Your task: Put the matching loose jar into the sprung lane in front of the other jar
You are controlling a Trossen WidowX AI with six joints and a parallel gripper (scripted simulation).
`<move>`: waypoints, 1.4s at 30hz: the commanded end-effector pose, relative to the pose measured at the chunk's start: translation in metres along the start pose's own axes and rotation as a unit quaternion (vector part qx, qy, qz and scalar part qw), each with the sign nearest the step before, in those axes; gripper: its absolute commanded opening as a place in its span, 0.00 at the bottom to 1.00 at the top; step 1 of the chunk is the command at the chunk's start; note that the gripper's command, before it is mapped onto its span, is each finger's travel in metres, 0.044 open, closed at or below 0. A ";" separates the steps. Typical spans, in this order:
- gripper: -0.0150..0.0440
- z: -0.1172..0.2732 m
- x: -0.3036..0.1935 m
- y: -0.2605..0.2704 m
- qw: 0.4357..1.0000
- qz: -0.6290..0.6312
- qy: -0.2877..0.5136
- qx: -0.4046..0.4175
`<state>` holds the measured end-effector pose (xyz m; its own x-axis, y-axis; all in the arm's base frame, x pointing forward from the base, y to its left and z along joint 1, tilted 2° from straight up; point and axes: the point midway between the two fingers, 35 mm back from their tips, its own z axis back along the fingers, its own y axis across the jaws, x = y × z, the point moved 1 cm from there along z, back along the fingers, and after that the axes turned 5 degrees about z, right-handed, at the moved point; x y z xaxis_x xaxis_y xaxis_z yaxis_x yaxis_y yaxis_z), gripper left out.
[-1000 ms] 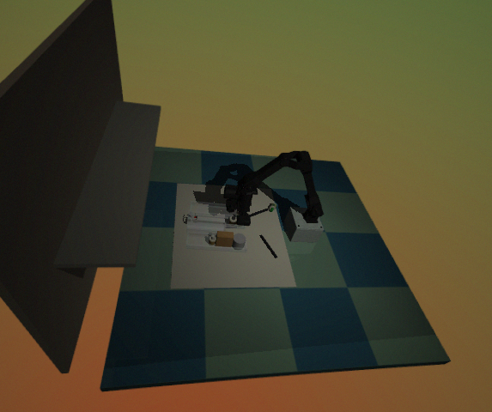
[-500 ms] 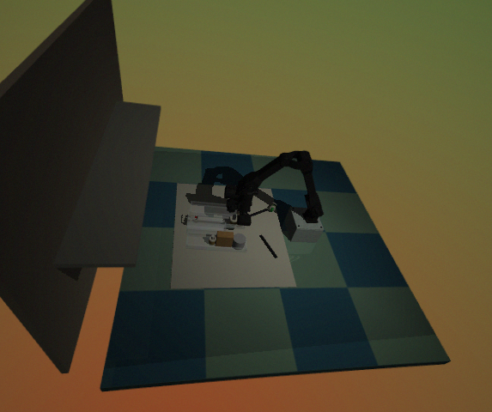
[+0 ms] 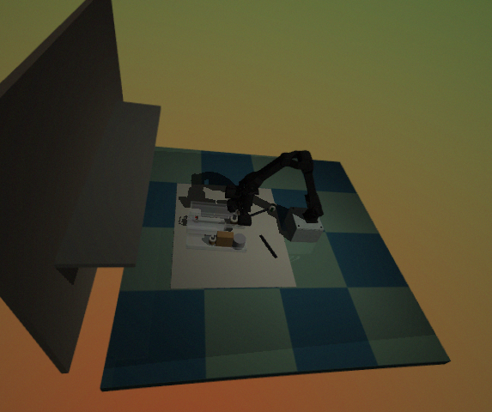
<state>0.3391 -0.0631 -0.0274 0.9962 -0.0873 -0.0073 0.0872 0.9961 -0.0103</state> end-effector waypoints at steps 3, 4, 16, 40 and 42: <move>0.25 0.000 -0.001 0.000 1.000 0.001 -0.001 -0.001; 0.25 0.000 -0.001 0.000 1.000 0.001 -0.001 -0.001; 0.65 0.000 0.000 0.000 1.000 0.001 -0.001 -0.001; 0.72 0.021 -0.020 0.002 1.000 0.001 0.000 -0.001; 0.72 0.021 -0.026 0.003 1.000 0.001 0.000 -0.001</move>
<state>0.3253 -0.0599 -0.0044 0.9964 -0.0849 0.0007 0.0849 0.9963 -0.0117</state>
